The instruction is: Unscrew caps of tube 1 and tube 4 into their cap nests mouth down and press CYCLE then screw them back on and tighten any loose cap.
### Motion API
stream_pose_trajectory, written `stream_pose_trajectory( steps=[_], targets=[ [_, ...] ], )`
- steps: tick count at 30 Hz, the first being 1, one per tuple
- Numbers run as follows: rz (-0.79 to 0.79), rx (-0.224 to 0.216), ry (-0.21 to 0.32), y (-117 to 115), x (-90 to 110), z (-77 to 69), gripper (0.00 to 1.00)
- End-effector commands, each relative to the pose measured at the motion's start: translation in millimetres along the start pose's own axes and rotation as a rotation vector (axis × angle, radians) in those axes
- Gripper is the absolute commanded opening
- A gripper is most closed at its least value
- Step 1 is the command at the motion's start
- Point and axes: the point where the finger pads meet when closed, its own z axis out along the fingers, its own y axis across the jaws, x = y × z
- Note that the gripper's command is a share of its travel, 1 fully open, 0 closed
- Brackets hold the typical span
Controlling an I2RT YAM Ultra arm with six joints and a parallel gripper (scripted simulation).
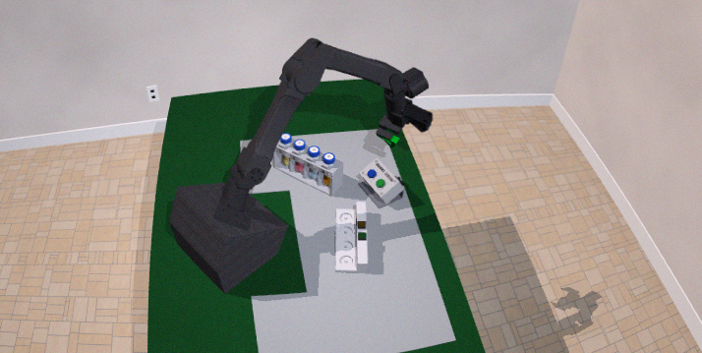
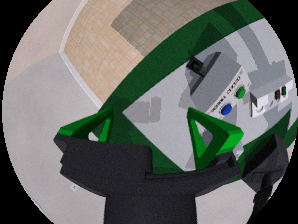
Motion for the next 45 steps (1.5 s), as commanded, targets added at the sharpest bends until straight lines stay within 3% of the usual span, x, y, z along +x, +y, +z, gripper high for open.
stream_pose_trajectory(
  steps=[1,17,18,45],
  targets=[
    [-0.004,-0.014,-0.007,4.3,-0.8,-4.8,1.00],
    [-0.004,-0.014,-0.007,4.3,-0.8,-4.8,1.00],
    [-0.004,-0.014,-0.007,4.3,-0.8,-4.8,0.49],
    [-0.004,-0.014,-0.007,4.3,-0.8,-4.8,0.49]
  ],
)
